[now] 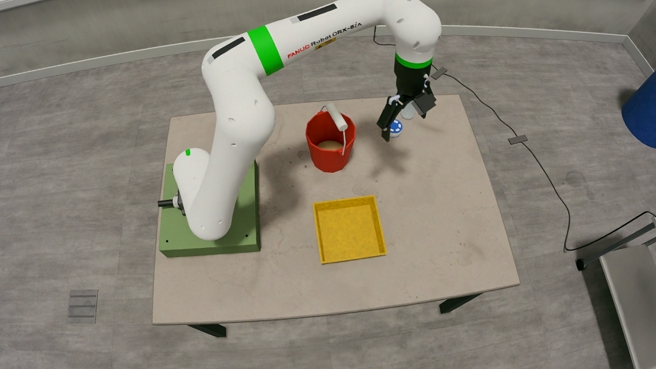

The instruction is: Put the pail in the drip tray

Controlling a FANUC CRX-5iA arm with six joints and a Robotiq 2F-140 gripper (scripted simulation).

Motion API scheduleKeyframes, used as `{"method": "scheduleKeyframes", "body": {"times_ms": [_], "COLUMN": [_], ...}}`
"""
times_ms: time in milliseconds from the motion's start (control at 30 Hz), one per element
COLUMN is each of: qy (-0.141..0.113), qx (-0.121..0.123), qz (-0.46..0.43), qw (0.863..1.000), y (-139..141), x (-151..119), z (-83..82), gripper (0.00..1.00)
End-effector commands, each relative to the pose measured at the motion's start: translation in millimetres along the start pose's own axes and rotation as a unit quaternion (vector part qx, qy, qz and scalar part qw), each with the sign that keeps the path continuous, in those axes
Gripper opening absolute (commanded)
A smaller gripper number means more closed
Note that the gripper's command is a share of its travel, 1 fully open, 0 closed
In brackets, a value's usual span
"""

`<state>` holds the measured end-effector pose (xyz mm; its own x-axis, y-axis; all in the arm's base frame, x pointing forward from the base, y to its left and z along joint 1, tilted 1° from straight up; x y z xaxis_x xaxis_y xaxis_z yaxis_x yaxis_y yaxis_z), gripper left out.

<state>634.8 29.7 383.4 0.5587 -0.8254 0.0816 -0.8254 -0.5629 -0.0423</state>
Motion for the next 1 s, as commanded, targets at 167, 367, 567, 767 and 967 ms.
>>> {"method": "scheduleKeyframes", "body": {"times_ms": [167, 367, 567, 767, 967], "qy": [-0.01, -0.018, -0.025, -0.031, -0.034], "qx": [0.0, -0.005, -0.011, -0.018, -0.022], "qz": [0.03, 0.048, 0.067, 0.085, 0.095], "qw": [1.0, 0.999, 0.997, 0.996, 0.995], "y": [7.5, 18.3, 33.4, 51.6, 62.6], "x": [-74.8, -118.2, -159.2, -196.1, -214.5], "z": [0.1, 3.4, 8.4, 14.7, 18.8], "gripper": [1.0, 1.0, 1.0, 1.0, 1.0]}}
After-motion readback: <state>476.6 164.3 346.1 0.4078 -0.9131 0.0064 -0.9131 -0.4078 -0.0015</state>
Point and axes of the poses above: the point where the finger pads meet when closed, its own z axis out along the fingers, its own y axis across the jaws, x = y × z, the point moved 10 cm from there along -z, back along the fingers, and after that the axes turned 7 degrees about -z, right-handed, at the moved point
